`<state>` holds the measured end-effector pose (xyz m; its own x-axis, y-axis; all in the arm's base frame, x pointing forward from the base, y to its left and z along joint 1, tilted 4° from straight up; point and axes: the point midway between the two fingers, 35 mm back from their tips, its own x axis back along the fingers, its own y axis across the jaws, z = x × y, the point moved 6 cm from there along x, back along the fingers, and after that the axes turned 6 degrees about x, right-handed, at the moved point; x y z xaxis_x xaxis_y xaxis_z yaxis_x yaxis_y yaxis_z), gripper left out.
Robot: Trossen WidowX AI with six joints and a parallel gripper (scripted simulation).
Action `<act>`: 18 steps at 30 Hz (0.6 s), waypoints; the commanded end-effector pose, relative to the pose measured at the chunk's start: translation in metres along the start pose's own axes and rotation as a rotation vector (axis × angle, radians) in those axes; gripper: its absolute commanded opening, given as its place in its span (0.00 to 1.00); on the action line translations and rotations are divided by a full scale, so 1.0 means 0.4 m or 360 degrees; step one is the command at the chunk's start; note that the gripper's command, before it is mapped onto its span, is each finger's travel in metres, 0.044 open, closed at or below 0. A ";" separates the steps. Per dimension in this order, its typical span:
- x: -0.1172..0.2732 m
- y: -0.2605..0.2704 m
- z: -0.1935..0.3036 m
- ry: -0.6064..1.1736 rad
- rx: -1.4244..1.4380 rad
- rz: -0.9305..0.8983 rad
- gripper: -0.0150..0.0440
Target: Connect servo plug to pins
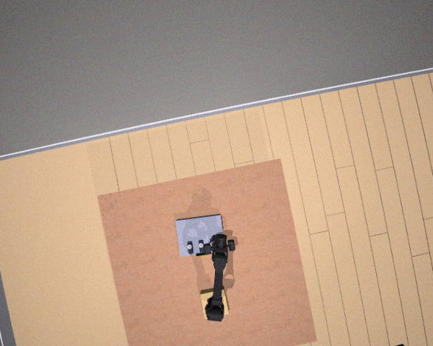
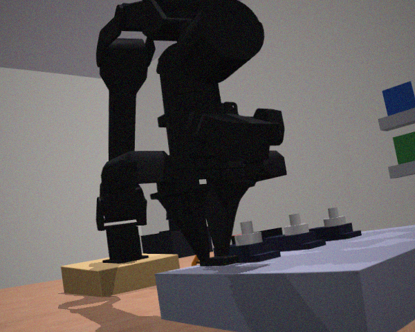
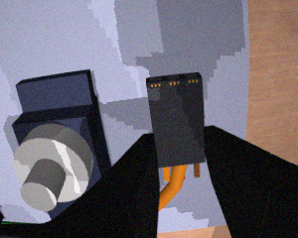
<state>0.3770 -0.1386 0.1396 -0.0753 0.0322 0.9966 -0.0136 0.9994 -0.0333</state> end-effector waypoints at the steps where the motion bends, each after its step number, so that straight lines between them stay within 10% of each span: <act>1: 0.054 -0.002 -0.005 -0.0022 0.0004 0.0010 0.25; 18: 0.140 0.040 0.032 -0.0020 -0.0001 0.0007 0.25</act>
<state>0.3673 -0.1299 0.1881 -0.0788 0.0323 0.9964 -0.0141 0.9993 -0.0335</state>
